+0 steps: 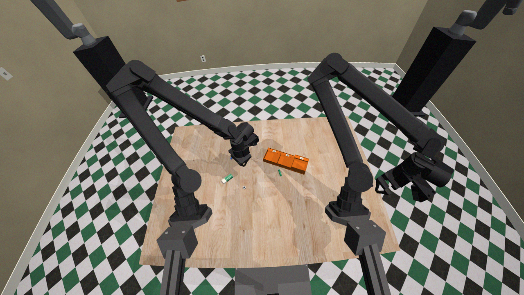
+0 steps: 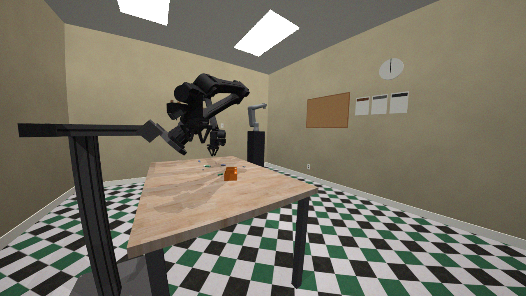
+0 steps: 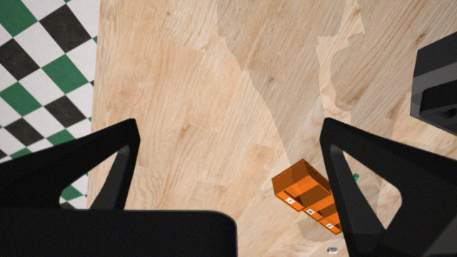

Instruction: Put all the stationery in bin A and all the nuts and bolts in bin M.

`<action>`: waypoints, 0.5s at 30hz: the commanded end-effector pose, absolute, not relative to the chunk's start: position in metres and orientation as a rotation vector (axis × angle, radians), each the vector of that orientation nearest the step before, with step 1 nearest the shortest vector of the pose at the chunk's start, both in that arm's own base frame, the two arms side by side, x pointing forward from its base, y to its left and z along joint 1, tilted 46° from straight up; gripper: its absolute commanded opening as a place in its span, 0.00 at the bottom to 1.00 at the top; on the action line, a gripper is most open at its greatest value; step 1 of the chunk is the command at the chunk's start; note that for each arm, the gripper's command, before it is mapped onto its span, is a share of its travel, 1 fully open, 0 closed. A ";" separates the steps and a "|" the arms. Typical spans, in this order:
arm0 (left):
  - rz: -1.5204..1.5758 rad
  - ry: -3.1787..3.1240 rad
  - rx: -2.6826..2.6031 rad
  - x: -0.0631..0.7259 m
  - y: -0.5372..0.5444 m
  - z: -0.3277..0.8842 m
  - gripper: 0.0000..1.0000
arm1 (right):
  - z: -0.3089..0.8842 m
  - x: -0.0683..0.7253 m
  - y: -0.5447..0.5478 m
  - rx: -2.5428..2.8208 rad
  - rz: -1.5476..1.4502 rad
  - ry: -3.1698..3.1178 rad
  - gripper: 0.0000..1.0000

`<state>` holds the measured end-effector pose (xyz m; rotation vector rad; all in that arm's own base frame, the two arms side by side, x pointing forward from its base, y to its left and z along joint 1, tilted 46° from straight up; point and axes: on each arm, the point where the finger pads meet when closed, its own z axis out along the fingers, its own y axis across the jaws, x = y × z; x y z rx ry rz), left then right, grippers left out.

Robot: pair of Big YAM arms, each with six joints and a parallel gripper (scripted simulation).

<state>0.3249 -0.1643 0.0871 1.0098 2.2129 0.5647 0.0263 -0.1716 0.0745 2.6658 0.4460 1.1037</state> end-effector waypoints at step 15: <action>0.587 2.160 1.047 0.328 -0.052 0.053 0.37 | 0.083 0.017 -0.183 2.663 1.085 0.419 1.00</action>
